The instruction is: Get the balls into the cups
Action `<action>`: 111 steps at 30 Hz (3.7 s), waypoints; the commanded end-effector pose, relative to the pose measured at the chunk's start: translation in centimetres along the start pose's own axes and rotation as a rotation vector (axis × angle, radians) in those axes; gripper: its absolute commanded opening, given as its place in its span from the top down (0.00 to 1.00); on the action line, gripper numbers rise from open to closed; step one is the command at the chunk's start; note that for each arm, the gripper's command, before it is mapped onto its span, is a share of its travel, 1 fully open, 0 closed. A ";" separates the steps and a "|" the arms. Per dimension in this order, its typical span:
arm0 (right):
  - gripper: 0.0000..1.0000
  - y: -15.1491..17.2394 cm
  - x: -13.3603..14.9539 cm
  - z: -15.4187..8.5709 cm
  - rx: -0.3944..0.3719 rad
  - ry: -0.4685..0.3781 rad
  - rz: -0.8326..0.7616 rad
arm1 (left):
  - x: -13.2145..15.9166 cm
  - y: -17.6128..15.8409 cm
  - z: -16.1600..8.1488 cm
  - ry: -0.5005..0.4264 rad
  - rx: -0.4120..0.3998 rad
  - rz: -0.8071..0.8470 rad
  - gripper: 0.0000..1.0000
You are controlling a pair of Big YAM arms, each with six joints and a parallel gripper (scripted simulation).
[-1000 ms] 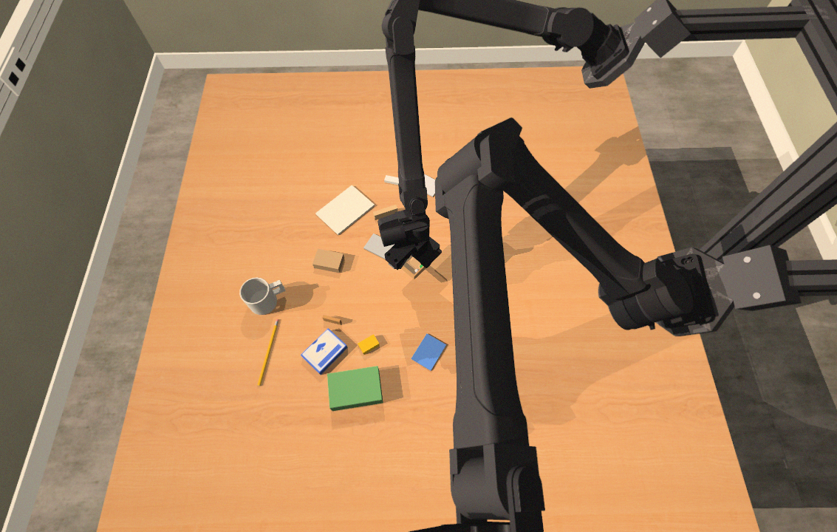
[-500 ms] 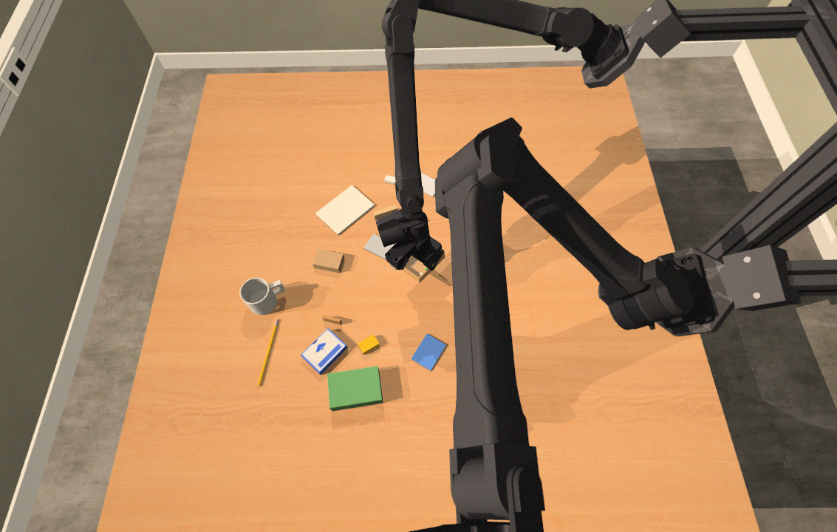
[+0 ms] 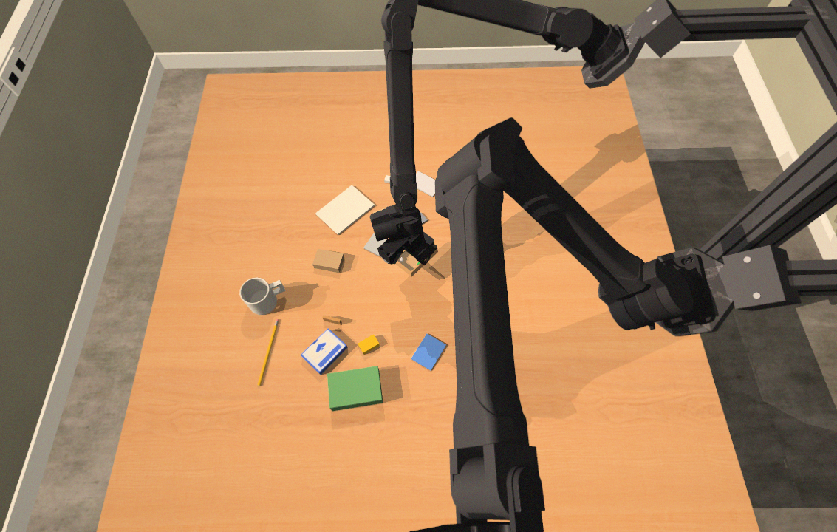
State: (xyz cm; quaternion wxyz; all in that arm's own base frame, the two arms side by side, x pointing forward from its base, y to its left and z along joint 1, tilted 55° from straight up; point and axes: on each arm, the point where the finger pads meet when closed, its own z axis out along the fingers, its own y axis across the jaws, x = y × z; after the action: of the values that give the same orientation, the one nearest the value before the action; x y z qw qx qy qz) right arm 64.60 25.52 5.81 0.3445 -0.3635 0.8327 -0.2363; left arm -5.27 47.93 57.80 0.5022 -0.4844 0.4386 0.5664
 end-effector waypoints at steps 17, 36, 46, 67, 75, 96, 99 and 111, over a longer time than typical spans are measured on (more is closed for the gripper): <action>0.31 1.6 -1.9 -1.8 0.091 -0.051 -0.022 | -0.1 1.1 -0.3 -0.013 -0.023 -0.007 0.00; 0.31 2.0 -2.4 -1.8 0.100 -0.031 -0.009 | -0.1 1.1 -0.3 -0.013 -0.023 -0.007 0.00; 0.31 1.9 -2.3 -2.1 0.105 -0.053 -0.029 | -0.1 1.1 -0.3 -0.013 -0.023 -0.007 0.00; 0.31 1.5 -2.8 -2.2 0.103 -0.048 -0.002 | -0.1 1.1 -0.3 -0.013 -0.023 -0.007 0.00; 0.31 -0.1 -0.7 -1.0 0.077 -0.037 -0.011 | -0.1 1.1 -0.3 -0.013 -0.023 -0.007 0.00; 0.31 2.2 -2.3 -2.1 0.335 -0.081 -0.044 | -0.1 1.1 -0.3 -0.013 -0.023 -0.007 0.00; 0.31 1.7 -2.3 -1.8 0.308 -0.050 0.007 | -0.1 1.1 -0.3 -0.013 -0.023 -0.007 0.00; 0.31 -0.4 -1.2 -1.1 0.112 -0.011 0.022 | -0.1 1.1 -0.3 -0.013 -0.023 -0.007 0.00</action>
State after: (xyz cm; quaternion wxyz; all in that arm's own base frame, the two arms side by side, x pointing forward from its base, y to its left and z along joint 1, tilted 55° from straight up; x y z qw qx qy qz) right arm 63.96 26.75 4.88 0.3602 -0.3527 0.8153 -0.2847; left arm -5.27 47.93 57.80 0.5022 -0.4844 0.4386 0.5664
